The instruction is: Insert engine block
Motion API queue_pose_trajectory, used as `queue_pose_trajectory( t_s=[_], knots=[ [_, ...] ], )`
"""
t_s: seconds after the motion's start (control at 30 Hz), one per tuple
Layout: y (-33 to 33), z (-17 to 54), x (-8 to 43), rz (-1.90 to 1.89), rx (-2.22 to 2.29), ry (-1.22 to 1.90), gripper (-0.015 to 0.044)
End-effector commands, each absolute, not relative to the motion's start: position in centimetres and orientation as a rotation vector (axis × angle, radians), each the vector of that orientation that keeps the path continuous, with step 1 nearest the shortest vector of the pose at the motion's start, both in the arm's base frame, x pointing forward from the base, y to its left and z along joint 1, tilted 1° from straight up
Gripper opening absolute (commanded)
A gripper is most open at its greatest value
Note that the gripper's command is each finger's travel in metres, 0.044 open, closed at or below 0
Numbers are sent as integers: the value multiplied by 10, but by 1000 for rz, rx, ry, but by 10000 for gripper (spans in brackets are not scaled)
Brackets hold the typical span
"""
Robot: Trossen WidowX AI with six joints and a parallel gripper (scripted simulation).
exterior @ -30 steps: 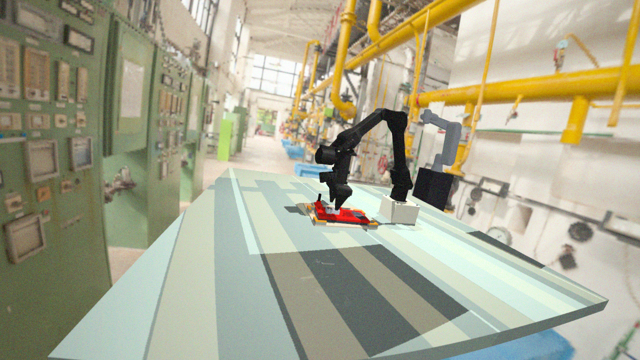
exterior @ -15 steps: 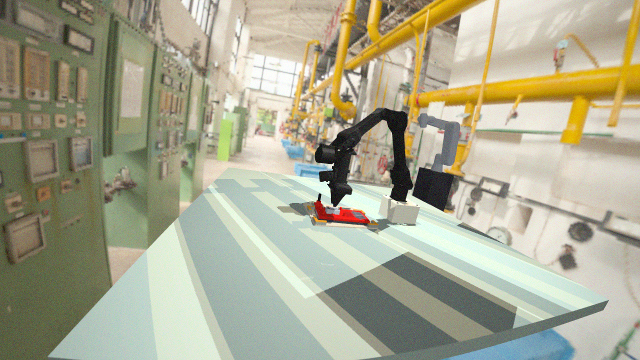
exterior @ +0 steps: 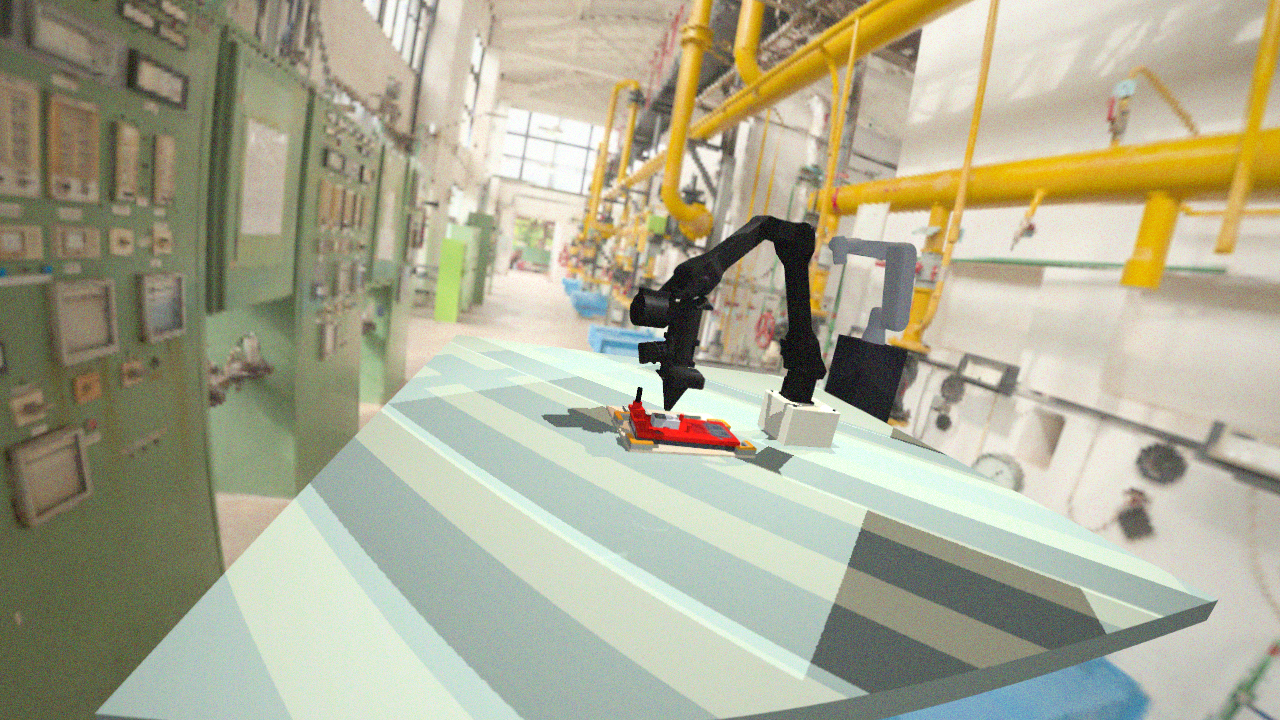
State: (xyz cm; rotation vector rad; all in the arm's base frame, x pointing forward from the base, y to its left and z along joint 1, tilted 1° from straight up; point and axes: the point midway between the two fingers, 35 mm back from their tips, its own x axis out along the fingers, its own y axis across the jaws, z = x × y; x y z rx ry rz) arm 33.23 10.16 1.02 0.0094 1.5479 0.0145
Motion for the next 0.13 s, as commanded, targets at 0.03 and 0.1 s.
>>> queue_pose_trajectory(
  t_s=[0.03,0.1],
  knots=[
    [102,10,332,16,11,1551,0],
    [102,10,332,16,11,1551,0]
  ],
)
